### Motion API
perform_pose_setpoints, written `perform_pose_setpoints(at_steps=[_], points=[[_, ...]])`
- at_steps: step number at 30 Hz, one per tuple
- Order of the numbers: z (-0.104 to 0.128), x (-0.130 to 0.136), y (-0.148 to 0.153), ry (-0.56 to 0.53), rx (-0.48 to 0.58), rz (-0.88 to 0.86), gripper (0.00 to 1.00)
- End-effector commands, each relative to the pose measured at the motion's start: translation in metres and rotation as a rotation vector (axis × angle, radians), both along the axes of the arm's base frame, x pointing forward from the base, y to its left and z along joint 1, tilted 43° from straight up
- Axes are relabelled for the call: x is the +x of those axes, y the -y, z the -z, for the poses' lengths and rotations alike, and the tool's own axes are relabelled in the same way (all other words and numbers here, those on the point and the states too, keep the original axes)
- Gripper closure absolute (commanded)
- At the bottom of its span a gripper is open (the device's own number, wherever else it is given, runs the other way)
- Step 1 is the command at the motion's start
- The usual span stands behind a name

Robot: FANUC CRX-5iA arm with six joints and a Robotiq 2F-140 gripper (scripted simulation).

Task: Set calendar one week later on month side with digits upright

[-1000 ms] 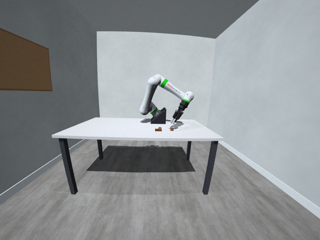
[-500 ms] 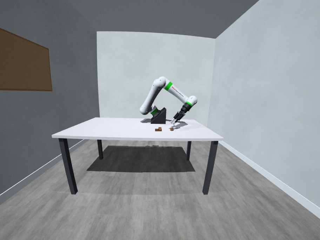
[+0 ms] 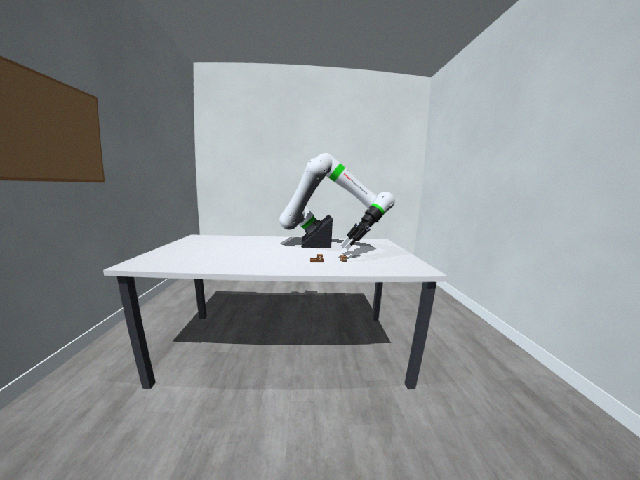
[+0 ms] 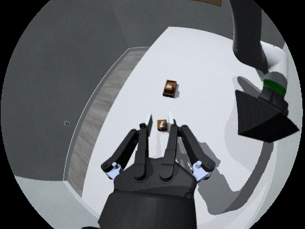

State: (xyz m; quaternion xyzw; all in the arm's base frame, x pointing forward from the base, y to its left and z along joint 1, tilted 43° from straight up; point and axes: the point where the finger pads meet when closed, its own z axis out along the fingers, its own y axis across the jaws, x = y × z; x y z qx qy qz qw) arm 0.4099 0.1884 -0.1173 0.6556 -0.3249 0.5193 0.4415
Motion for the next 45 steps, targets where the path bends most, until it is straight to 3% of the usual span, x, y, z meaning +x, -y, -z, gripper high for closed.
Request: perform_pose_setpoints(at_steps=[1,45], points=[[0.001,0.0,0.001,0.0,0.0,0.0,0.72],[0.046,0.007,0.042,0.0,0.0,0.0,0.72]])
